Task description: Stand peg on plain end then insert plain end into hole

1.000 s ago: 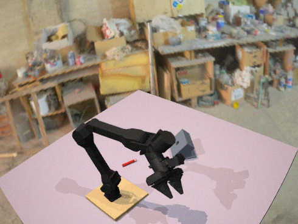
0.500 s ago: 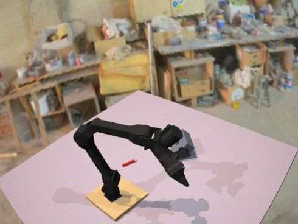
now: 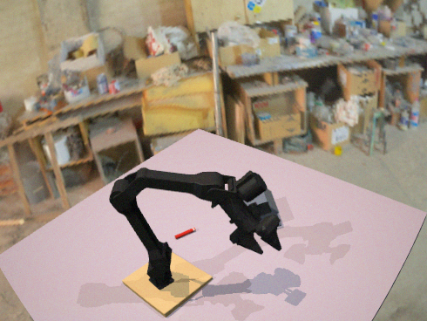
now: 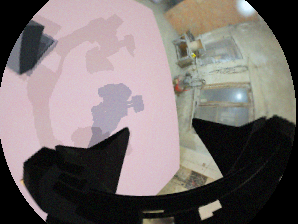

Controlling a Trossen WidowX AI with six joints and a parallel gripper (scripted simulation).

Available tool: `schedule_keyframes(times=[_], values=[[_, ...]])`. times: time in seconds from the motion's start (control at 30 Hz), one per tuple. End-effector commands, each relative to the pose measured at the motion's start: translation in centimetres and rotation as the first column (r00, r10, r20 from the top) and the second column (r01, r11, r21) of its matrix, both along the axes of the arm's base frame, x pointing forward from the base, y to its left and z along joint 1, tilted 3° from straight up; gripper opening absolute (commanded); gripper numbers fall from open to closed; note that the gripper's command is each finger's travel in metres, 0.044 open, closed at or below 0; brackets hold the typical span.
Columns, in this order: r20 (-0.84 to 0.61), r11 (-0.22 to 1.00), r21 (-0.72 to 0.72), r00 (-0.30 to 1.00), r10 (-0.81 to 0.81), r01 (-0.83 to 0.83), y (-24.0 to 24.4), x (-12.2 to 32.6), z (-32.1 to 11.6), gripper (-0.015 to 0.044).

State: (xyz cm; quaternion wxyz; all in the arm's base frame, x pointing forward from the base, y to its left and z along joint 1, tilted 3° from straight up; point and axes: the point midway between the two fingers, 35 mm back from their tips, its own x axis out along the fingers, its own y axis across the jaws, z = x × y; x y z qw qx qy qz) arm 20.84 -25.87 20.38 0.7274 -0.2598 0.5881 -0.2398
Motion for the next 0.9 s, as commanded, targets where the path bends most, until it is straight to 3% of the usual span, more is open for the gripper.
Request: schedule_keyframes(times=[0.0, 0.4, 0.87], values=[[-0.046, 0.994, 0.018, 0.993, 0.104, -0.104, 1.1, 1.4, -0.3, 0.0440], [-0.202, 0.888, 0.109, 0.865, 0.460, -0.447, 6.0, 5.1, -2.1, 0.0440], [-0.313, 0.616, 0.243, 0.540, 0.781, -0.750, 12.5, 8.1, -3.9, 0.0440]])
